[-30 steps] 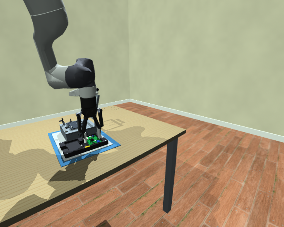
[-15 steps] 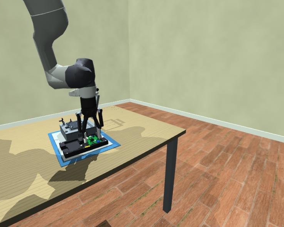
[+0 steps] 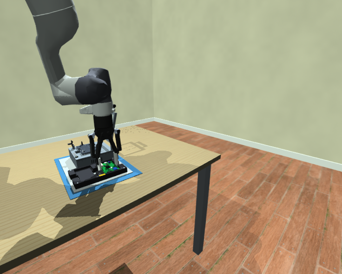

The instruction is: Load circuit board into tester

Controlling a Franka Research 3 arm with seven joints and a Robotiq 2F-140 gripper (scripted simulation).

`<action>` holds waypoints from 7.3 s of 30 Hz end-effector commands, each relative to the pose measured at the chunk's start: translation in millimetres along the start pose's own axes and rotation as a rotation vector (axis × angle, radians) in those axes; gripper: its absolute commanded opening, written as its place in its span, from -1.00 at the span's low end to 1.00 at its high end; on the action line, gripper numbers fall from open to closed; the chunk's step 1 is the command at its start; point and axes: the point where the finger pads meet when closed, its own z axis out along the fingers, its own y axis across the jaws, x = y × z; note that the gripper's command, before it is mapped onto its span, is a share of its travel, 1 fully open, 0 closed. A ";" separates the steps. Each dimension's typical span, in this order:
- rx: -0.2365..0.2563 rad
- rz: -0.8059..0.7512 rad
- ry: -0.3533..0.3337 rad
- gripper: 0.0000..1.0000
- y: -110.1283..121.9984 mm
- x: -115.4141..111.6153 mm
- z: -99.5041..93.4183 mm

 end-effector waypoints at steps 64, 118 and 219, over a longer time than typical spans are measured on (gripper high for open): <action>-0.001 0.003 0.000 -0.09 0.3 -0.7 -29.1; -0.001 0.003 0.000 -0.09 0.3 -0.7 -98.9; -0.001 -0.003 0.000 -0.09 -31.0 124.8 -109.3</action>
